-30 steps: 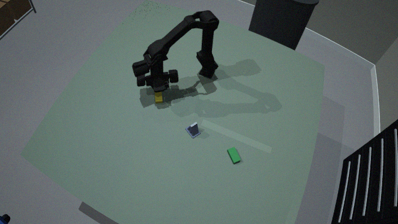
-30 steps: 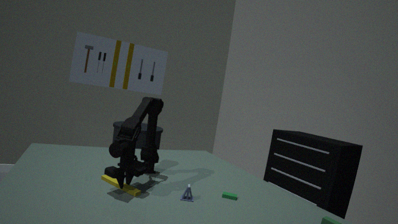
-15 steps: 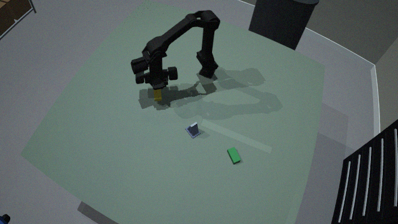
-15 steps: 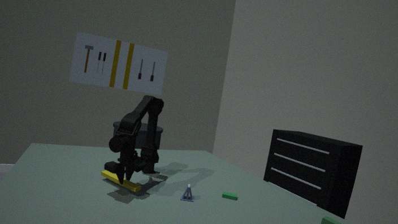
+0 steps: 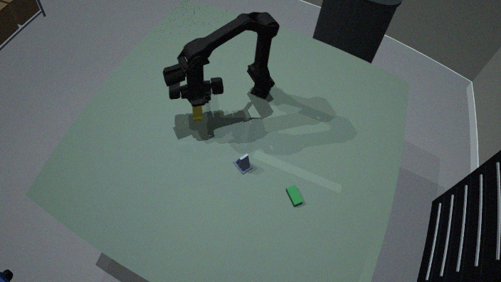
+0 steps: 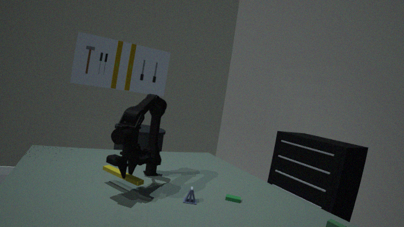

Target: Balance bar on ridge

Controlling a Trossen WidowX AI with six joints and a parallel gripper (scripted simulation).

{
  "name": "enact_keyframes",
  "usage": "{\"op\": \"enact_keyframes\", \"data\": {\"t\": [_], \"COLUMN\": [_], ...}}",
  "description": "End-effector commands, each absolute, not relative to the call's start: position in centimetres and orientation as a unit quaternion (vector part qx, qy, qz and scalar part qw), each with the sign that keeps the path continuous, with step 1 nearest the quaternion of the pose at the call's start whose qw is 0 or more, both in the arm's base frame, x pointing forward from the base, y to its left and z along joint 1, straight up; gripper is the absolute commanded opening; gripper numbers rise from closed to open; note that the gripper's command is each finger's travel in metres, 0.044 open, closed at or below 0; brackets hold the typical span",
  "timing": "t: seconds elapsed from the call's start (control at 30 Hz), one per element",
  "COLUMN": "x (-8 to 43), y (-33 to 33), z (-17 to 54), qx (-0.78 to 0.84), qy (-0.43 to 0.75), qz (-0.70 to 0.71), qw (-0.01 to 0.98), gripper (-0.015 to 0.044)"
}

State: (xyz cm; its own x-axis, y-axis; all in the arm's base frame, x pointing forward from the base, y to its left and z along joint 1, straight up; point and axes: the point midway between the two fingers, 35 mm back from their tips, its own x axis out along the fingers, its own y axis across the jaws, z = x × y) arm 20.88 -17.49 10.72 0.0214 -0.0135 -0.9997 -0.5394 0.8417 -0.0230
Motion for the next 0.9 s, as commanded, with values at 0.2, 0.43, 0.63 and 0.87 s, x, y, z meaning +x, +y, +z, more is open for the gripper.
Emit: {"op": "enact_keyframes", "data": {"t": [0.2,0.43,0.63,0.87], "x": [20.7,20.4,20.7,22.6], "y": [-17.4,-17.2,-16.9,-15.7], "z": [13.4,15.2,15.9,16.1], "qx": [-0.206,-0.205,-0.208,-0.221], "qy": [0.673,0.673,0.673,0.668], "qz": [0.19,0.189,0.192,0.205], "qw": [0.684,0.684,0.684,0.68], "gripper": [0.0,0.0,0.0,0.0]}}
